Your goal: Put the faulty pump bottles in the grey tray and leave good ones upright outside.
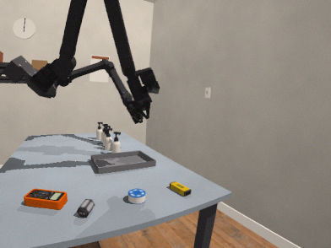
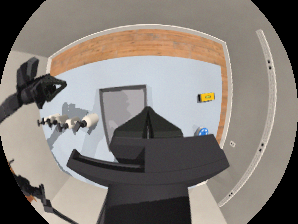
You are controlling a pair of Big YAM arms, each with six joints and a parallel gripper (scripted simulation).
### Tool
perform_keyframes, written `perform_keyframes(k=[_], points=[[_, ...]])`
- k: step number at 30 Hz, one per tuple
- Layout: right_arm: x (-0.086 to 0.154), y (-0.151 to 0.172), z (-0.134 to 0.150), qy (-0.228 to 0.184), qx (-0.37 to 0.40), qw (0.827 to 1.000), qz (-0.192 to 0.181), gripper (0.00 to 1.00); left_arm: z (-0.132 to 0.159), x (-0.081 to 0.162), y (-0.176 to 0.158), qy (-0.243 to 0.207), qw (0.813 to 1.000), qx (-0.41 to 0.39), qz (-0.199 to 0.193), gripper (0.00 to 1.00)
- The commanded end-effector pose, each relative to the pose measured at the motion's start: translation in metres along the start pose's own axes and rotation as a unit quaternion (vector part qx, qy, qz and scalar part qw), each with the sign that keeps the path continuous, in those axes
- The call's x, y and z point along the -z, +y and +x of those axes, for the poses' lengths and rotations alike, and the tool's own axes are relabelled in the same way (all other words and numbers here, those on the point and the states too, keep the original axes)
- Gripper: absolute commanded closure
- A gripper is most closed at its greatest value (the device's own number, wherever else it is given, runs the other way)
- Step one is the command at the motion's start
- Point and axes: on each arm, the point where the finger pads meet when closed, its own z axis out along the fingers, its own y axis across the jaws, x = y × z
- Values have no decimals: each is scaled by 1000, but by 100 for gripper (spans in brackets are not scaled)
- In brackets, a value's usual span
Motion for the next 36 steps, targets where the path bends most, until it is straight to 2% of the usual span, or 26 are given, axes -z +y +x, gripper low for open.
perform_keyframes(k=[1,2,4,5,8,12,15,19,21,25,30,33,34,36], points=[[1,33,13,26,-15,999,-17,100,-6,23,-20,27,995,98,-22,100],[2,41,16,34,-16,999,-17,100,-1,31,-19,38,992,116,-39,100],[2,41,16,34,-16,999,-17,100,-1,31,-19,38,992,116,-39,100],[3,46,11,35,-21,999,-16,100,4,38,-17,46,988,139,-53,100],[7,74,12,56,-26,998,-12,100,26,70,-5,79,967,205,-126,100],[12,107,23,87,-29,996,-9,100,50,108,-6,106,935,269,-206,100],[17,135,31,111,-34,993,-7,100,78,140,-11,130,901,313,-271,100],[25,180,46,153,-42,987,-1,100,120,194,-49,165,856,327,-366,100],[25,180,46,153,-42,987,-1,100,120,194,-49,165,856,327,-366,100],[31,215,56,181,-30,983,2,100,144,241,-78,174,829,299,-439,100],[36,248,65,207,-12,978,2,100,161,284,-97,171,810,258,-498,100],[38,260,69,217,-3,976,-1,100,165,295,-102,169,806,239,-514,100],[38,263,69,218,0,976,-1,100,162,299,-93,169,802,239,-520,100],[41,268,70,219,12,976,-7,100,168,296,-93,178,800,232,-523,100]])
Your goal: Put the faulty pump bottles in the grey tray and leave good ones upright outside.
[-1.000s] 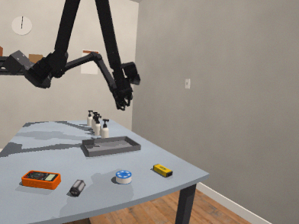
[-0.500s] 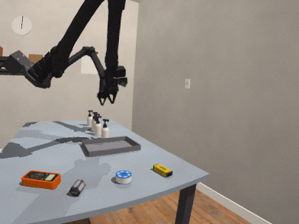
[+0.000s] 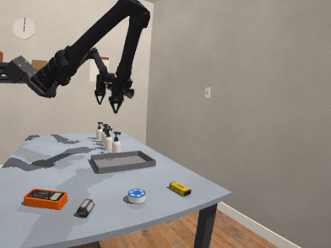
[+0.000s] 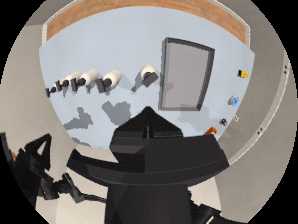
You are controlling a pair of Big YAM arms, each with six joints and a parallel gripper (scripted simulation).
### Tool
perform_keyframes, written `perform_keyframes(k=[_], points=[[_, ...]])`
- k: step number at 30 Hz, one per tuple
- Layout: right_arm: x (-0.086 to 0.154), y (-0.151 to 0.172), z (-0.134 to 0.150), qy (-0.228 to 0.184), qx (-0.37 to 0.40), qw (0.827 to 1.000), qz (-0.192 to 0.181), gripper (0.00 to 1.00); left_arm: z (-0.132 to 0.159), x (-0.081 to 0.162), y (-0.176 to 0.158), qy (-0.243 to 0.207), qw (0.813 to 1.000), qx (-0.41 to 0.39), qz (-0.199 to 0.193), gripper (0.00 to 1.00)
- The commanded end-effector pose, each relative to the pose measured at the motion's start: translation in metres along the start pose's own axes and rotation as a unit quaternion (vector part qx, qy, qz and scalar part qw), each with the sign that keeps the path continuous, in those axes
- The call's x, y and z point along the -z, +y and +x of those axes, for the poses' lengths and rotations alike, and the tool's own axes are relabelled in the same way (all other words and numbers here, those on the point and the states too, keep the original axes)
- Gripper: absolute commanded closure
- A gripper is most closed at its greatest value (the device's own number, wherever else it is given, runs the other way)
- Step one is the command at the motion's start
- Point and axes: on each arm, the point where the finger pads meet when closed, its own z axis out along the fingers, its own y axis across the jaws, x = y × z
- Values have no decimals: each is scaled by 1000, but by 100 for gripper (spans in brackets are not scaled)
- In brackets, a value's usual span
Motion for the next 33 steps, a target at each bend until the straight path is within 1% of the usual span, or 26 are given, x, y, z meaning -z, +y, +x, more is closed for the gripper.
perform_keyframes(k=[1,2,3,13,14,15,16,17,19,20,23,25,26,28,31,32,33], points=[[6,9,-7,-1,-15,1000,-3,100,-3,1,2,2,1000,12,-5,100],[6,9,-7,-1,-15,1000,-3,100,-3,1,2,2,1000,12,-5,100],[5,1,-12,-1,-24,1000,0,100,-2,1,1,3,1000,12,-4,100],[5,1,-13,-3,-24,1000,-1,100,-4,1,0,0,1000,16,-2,100],[4,1,-8,-1,-22,1000,-1,100,-4,1,0,0,1000,16,-2,100],[0,-4,-15,-3,-32,999,2,100,-7,-6,2,4,1000,17,-8,100],[-2,-4,-16,-5,-23,1000,2,100,-10,-7,1,1,1000,11,-6,100],[-10,-2,-7,2,-9,1000,5,100,-11,-10,0,0,1000,4,-6,100],[-10,-2,-7,2,-9,1000,5,100,-11,-10,0,0,1000,4,-6,100],[-15,-2,-7,2,-4,1000,4,100,-13,-14,0,0,1000,-3,-5,100],[-36,-2,-7,1,0,1000,5,100,-22,-37,1,-2,1000,-14,-6,100],[-60,-2,-6,2,-2,1000,5,100,-33,-65,2,-2,1000,-13,-7,100],[-69,-2,-12,-2,-8,1000,4,100,-37,-77,3,-2,1000,-11,-7,100],[-84,-2,-11,-1,-12,1000,4,100,-45,-100,4,-2,1000,-5,-7,100],[-94,-2,-10,1,-19,1000,4,100,-52,-122,5,-1,1000,3,-7,100],[-95,-2,-10,1,-27,1000,3,100,-54,-127,6,-1,1000,6,-7,100],[-89,4,-12,-4,-24,1000,-3,100,-55,-131,6,0,1000,8,-7,100]])
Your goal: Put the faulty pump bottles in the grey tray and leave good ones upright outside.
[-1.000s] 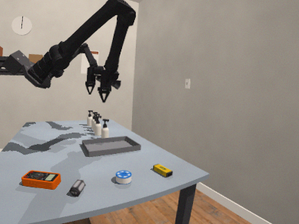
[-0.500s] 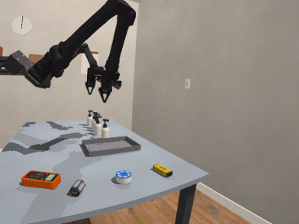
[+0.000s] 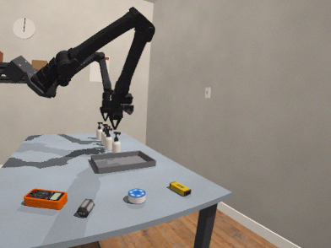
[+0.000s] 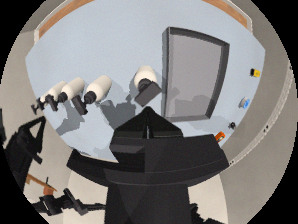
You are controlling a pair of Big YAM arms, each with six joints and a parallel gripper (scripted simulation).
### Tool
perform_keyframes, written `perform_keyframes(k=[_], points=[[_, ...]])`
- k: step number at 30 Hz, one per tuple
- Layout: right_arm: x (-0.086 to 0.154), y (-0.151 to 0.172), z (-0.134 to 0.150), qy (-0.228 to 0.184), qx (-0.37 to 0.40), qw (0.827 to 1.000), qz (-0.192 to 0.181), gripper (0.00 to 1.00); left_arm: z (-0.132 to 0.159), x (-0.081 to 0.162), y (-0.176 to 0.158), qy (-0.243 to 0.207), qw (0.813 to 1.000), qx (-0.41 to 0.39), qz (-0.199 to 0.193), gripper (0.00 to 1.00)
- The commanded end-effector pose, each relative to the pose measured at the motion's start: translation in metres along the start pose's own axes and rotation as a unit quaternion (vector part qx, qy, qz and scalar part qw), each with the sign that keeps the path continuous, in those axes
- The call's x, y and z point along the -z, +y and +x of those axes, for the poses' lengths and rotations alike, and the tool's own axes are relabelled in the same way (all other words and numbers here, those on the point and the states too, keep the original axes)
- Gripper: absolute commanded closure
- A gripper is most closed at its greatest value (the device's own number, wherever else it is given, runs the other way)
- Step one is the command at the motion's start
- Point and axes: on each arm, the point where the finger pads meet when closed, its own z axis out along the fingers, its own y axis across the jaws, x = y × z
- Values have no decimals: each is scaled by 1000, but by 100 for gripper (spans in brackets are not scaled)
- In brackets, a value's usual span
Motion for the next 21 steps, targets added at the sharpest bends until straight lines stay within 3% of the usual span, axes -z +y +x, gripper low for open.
perform_keyframes(k=[1,9,10,14,21], points=[[8,7,-17,-21,0,1000,-12,100,-8,-16,-9,-9,1000,-22,6,100],[8,6,-16,-19,2,1000,-10,100,-13,-11,-14,-16,1000,-10,13,100],[19,11,-21,-25,12,1000,-15,100,-7,-8,-25,-11,1000,-25,15,100],[-6,5,-15,-11,5,1000,-5,100,-13,-20,-22,-11,1000,-20,13,100],[-26,5,-15,-11,5,1000,-5,100,-13,-45,-15,-8,1000,-14,7,100]])
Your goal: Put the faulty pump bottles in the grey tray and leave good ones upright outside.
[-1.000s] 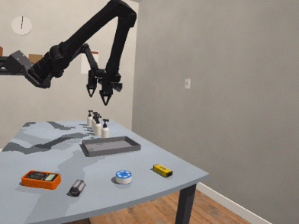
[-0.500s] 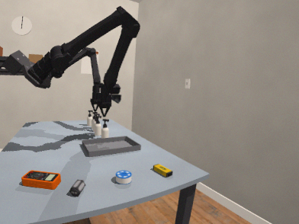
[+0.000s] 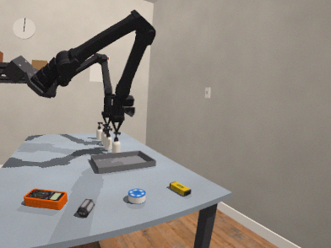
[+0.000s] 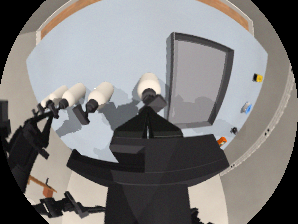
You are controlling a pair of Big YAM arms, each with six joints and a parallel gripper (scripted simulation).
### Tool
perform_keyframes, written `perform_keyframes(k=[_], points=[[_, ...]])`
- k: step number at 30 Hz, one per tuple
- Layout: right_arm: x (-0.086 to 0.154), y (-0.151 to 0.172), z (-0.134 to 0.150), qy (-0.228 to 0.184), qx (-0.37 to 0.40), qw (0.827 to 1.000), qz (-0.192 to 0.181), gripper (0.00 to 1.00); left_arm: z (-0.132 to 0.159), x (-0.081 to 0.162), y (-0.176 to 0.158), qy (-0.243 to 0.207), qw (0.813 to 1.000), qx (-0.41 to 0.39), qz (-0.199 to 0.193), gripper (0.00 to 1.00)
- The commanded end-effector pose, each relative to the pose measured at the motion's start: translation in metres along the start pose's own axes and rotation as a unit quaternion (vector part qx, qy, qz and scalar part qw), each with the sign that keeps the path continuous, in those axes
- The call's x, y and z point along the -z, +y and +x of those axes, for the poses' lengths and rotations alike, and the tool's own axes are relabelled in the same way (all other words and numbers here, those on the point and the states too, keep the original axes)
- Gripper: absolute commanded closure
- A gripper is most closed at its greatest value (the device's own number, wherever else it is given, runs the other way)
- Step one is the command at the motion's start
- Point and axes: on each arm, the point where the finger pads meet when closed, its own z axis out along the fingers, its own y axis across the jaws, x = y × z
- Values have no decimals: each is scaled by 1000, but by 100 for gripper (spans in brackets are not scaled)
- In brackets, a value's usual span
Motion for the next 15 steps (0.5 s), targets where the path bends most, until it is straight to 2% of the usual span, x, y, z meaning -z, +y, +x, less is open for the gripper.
perform_keyframes(k=[1,4,13,14,15], points=[[-15,-2,-1,1,5,1000,3,100,0,-18,-1,1,1000,-6,-2,100],[-24,-2,-1,1,5,1000,3,100,0,-26,-1,1,1000,-6,-2,100],[-24,-2,-1,1,5,1000,3,100,0,-26,-1,1,1000,-6,-3,100],[-13,2,-1,-2,6,1000,-3,99,1,-26,0,1,1000,-7,-3,100],[-13,2,-1,-2,6,1000,-3,99,1,-26,0,1,1000,-7,-3,100]])
